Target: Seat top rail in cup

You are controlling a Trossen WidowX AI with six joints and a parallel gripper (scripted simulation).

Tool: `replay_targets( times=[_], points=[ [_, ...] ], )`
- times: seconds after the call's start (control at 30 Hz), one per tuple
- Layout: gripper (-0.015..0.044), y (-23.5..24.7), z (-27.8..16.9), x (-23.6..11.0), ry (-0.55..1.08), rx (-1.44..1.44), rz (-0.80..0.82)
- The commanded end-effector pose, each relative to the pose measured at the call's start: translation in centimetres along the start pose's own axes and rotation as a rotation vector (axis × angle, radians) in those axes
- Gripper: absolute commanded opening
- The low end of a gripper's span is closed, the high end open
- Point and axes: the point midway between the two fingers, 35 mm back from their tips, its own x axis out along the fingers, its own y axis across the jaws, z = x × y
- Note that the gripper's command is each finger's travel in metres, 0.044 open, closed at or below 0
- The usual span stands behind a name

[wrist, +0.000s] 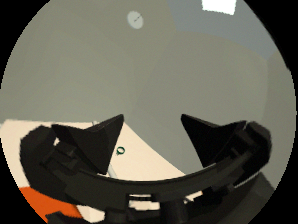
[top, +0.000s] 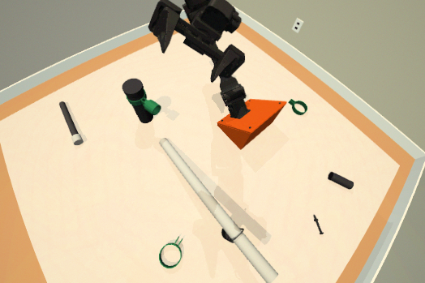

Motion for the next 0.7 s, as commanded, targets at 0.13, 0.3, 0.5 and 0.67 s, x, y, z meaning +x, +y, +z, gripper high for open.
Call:
replay_targets(
  times=[0.13,0.3,0.5,0.67],
  points=[
    [0.044,4.4,-9.7,3.8,0.631,0.463,0.059],
    [0.044,5.5,-13.5,3.7,0.889,0.607,-0.037],
    [0.044,5.9,-17.5,2.7,1.176,0.723,-0.258],
    [0.044,5.6,-19.4,2.0,1.302,0.751,-0.426]
  ],
)
